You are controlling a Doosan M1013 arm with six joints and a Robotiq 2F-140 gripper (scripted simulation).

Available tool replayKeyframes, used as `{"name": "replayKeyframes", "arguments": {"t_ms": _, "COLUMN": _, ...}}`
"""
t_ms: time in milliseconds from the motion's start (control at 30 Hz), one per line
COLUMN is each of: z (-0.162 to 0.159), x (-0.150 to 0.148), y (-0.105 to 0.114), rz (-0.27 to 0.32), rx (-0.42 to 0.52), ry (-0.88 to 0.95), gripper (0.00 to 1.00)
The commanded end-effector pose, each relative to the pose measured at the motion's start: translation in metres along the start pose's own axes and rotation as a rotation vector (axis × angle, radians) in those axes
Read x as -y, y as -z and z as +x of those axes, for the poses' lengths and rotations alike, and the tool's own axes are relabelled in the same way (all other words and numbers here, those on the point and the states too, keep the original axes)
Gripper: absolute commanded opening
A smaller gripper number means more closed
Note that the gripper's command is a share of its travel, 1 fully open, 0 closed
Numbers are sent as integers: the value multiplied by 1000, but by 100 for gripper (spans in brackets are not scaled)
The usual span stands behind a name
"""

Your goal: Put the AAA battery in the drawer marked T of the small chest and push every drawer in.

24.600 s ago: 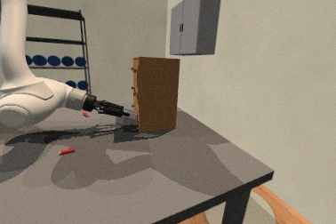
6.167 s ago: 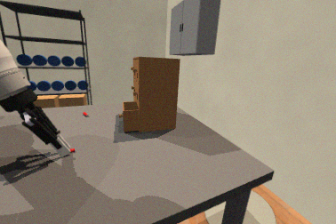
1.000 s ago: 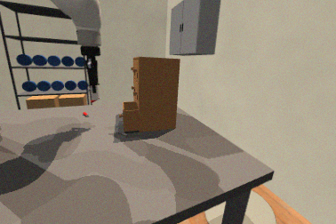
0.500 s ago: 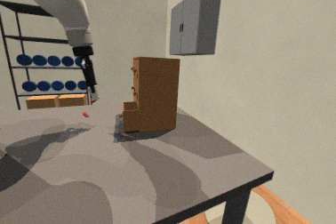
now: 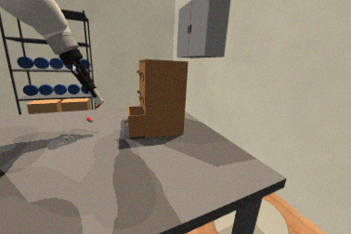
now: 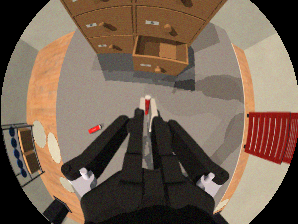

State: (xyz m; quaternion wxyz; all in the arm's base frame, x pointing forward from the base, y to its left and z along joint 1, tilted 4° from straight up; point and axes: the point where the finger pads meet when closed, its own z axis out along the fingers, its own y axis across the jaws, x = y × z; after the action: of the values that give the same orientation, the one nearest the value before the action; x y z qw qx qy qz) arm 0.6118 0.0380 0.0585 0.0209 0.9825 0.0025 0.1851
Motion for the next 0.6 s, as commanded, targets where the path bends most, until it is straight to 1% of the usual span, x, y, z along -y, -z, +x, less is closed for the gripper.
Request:
{"name": "replayKeyframes", "arguments": {"t_ms": 0, "z": -4, "x": 0, "y": 0, "rz": -6, "rx": -73, "ry": 0, "gripper": 3}}
{"name": "replayKeyframes", "arguments": {"t_ms": 133, "z": -7, "x": 0, "y": 1, "rz": -6, "rx": -153, "ry": 0, "gripper": 3}}
{"name": "replayKeyframes", "arguments": {"t_ms": 267, "z": -7, "x": 0, "y": 1, "rz": -8, "rx": -189, "ry": 0, "gripper": 3}}
{"name": "replayKeyframes", "arguments": {"t_ms": 567, "z": -8, "x": -2, "y": 2, "rz": -14, "rx": -222, "ry": -1, "gripper": 3}}
